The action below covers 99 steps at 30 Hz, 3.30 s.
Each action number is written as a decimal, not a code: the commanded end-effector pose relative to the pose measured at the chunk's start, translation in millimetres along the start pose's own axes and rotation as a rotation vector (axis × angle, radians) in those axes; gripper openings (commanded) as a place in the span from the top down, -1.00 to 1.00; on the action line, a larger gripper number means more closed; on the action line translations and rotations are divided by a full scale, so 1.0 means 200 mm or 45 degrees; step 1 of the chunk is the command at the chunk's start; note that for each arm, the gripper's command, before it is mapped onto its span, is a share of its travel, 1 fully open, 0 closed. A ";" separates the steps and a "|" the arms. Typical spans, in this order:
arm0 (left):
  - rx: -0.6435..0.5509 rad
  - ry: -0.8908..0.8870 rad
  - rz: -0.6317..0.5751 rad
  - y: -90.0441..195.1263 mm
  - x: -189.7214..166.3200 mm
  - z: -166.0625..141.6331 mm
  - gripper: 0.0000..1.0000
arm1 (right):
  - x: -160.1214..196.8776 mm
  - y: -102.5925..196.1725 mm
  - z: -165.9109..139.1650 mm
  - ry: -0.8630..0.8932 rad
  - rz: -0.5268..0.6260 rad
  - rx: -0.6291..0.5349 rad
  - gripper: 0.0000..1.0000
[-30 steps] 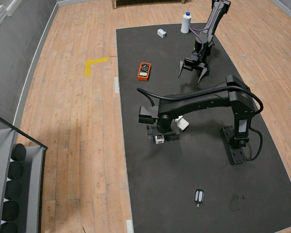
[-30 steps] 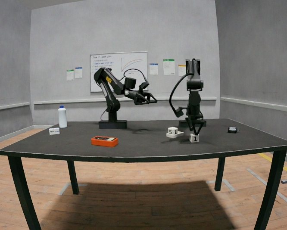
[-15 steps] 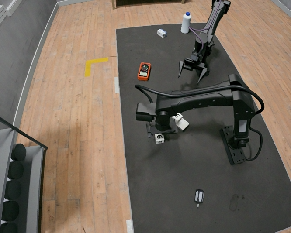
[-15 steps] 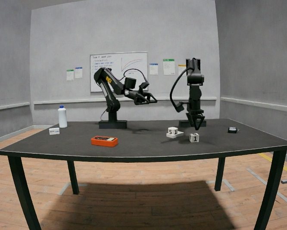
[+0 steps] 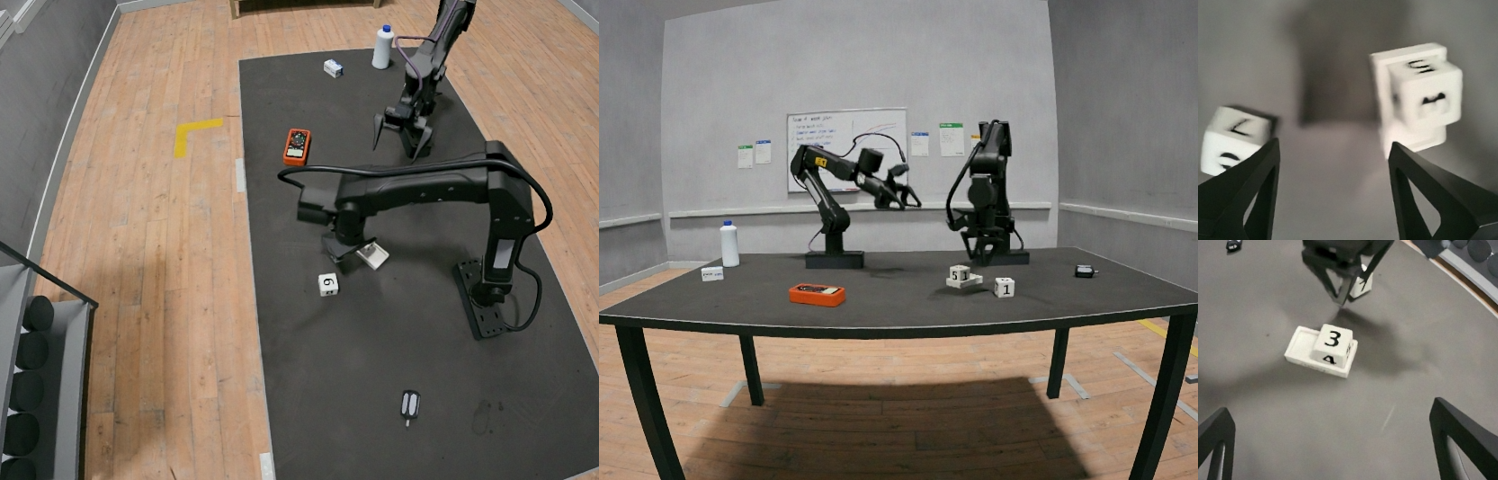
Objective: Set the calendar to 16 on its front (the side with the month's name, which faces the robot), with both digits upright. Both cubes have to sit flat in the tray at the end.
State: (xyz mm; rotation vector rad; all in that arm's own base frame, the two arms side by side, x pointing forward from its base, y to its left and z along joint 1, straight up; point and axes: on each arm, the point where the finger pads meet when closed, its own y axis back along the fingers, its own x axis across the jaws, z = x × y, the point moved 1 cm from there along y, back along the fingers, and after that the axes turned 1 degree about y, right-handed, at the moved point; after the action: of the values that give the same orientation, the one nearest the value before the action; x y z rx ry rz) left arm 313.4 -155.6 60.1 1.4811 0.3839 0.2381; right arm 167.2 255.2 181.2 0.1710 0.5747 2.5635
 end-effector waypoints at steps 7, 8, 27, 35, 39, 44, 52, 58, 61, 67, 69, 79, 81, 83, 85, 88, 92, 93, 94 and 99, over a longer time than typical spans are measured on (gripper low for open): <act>-0.022 0.360 0.153 0.00 -0.21 0.07 -0.28 | 0.08 0.44 0.22 0.025 0.060 0.194 -1.00; -0.014 0.360 0.161 -0.02 -0.24 0.07 -0.28 | 0.09 0.50 0.25 0.027 0.061 0.183 -1.00; 0.023 0.316 0.147 -0.05 -0.33 0.07 -0.28 | 0.10 0.72 0.39 0.045 0.054 0.079 -1.00; 0.023 0.317 0.151 -0.11 -0.31 0.08 -0.28 | 0.10 0.72 0.39 0.045 0.054 0.079 -1.00; 0.034 0.318 0.146 -0.15 -0.30 0.09 -0.28 | 0.09 0.69 0.37 0.029 0.044 0.105 -1.00; 0.028 0.318 0.149 -0.18 -0.30 0.09 -0.28 | 0.09 0.69 0.37 0.029 0.044 0.105 -1.00; 0.034 0.318 0.146 -0.23 -0.29 0.08 -0.28 | 0.09 0.69 0.37 0.029 0.044 0.105 -1.00; 0.027 0.318 0.149 -0.27 -0.29 0.08 -0.28 | 0.09 0.69 0.37 0.029 0.044 0.105 -1.00; 0.022 0.318 0.151 -0.26 -0.29 0.08 -0.12 | 0.09 0.69 0.37 0.029 0.044 0.105 -1.00; 0.018 0.317 0.153 -0.26 -0.28 0.09 0.05 | 0.09 0.69 0.37 0.029 0.044 0.105 -1.00; 0.011 0.327 0.155 -0.25 -0.29 0.08 0.05 | 0.09 0.69 0.37 0.029 0.044 0.105 -1.00; 0.012 0.322 0.155 -0.25 -0.29 0.08 0.31 | 0.09 0.69 0.37 0.029 0.044 0.105 -1.00; 0.012 0.322 0.155 -0.25 -0.29 0.08 0.34 | 0.09 0.69 0.37 0.029 0.044 0.105 -1.00; 0.012 0.322 0.155 -0.25 -0.29 0.08 0.37 | 0.09 0.69 0.37 0.029 0.044 0.105 -1.00; 0.012 0.322 0.155 -0.25 -0.29 0.08 0.37 | 0.09 0.69 0.37 0.029 0.044 0.105 -1.00; 0.016 0.322 0.153 -0.18 -0.29 0.09 0.29 | 0.09 0.69 0.37 0.029 0.044 0.105 -1.00; 0.016 0.322 0.153 -0.04 -0.31 0.09 0.29 | 0.09 0.69 0.37 0.029 0.044 0.105 -1.00; 0.016 0.322 0.153 -0.01 -0.31 0.09 0.29 | 0.09 0.69 0.37 0.029 0.044 0.105 -1.00; 0.016 0.322 0.153 0.01 -0.31 0.09 0.29 | 0.09 0.69 0.37 0.029 0.044 0.105 -1.00; 0.035 0.334 0.144 0.01 -0.32 0.09 0.29 | 0.09 0.69 0.37 0.029 0.044 0.105 -1.00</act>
State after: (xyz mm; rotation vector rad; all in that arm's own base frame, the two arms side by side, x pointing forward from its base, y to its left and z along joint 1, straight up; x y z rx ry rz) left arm 259.4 -193.6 54.6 1.5096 0.5147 0.5124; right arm 107.8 182.2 296.5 0.2028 0.7237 2.5609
